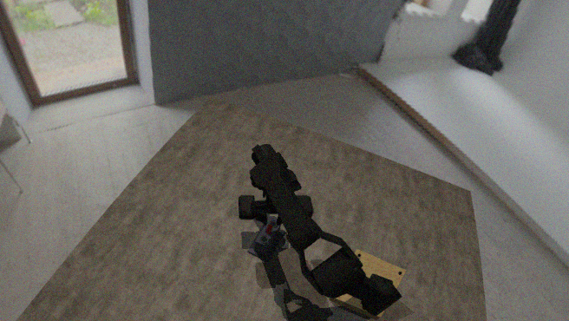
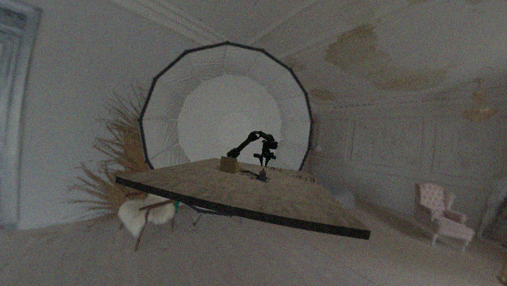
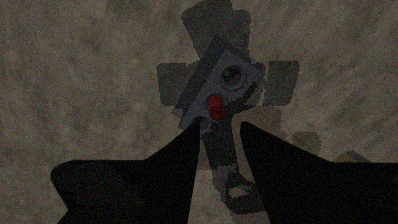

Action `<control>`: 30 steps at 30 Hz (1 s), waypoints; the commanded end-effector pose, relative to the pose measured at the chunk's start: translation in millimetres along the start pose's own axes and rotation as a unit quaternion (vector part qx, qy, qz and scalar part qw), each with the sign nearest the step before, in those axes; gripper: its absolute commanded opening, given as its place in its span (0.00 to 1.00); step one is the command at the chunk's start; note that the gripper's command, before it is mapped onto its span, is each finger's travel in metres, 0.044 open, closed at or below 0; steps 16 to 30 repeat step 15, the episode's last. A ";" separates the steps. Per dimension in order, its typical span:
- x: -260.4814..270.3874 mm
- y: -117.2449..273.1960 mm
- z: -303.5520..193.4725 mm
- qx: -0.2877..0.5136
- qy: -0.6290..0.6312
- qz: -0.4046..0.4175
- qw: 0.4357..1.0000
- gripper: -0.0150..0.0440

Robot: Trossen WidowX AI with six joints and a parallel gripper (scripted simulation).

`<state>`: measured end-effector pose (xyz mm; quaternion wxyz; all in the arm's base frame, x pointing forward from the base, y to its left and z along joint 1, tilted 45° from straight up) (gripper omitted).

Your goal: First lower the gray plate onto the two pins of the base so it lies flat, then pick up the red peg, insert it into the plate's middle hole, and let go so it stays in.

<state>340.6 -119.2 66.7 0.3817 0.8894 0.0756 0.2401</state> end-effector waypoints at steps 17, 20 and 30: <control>0.7 12.8 -0.3 0.000 0.001 -0.002 1.000 0.51; 0.7 12.8 -0.3 0.000 0.001 -0.002 1.000 0.51; 0.7 12.8 -0.3 0.000 0.001 -0.002 1.000 0.51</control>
Point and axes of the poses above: the point midway between the two fingers, 35 mm back from their tips, its own y axis back along the fingers, its own x axis across the jaws, z = x × y, the point moved 6 cm from there along y, back along the fingers, and after that the axes turned 2 degrees about -y, right-handed, at the moved point
